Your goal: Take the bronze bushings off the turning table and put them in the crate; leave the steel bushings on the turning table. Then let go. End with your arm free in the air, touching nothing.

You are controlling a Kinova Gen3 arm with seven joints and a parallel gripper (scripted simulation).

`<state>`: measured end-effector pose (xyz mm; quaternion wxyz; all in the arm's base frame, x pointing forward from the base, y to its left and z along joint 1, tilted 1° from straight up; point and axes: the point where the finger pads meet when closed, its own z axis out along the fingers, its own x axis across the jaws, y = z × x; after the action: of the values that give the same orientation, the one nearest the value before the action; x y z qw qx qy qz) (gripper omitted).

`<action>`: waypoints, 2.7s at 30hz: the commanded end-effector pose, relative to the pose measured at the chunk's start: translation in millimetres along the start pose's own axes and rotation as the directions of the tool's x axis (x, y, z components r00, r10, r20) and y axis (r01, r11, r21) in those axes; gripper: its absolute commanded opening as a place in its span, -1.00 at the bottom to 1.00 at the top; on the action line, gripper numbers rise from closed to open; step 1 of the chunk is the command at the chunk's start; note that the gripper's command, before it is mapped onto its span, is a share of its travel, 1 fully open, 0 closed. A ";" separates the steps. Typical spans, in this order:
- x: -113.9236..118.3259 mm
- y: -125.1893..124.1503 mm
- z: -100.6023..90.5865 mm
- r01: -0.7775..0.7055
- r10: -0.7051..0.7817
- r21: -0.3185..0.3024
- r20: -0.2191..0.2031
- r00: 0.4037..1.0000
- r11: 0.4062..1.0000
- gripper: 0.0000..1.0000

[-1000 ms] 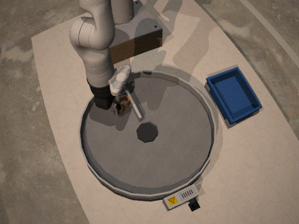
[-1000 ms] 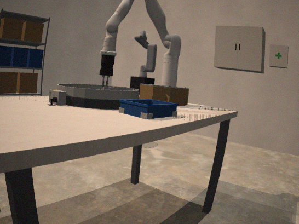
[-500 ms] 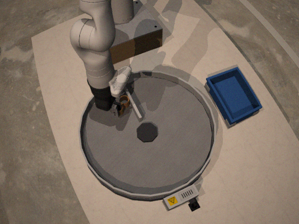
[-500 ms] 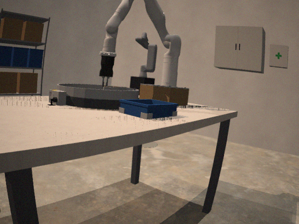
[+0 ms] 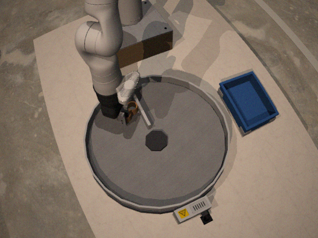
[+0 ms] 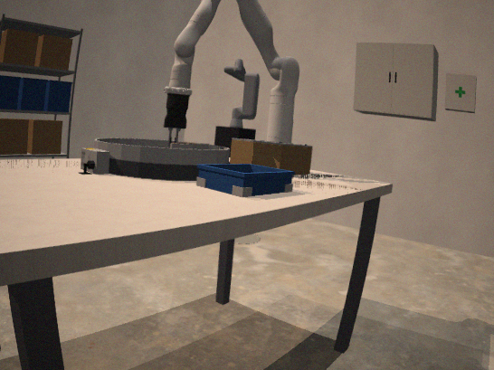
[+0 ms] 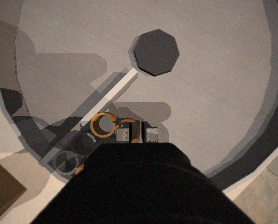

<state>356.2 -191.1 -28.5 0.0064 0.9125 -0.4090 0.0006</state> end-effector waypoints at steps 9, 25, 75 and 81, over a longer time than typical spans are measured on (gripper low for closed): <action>-0.8 1.3 3.0 -0.002 0.002 -0.002 0.003 1.000 1.000 -0.21; -0.8 1.2 2.9 -0.002 0.002 -0.002 0.003 1.000 1.000 -1.00; -0.7 1.3 2.8 -0.002 0.002 -0.002 0.003 1.000 1.000 -1.00; 0.1 1.3 2.8 -0.002 0.002 -0.002 0.003 1.000 1.000 -1.00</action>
<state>354.2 -191.2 -32.0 0.0064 0.9121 -0.4098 -0.0022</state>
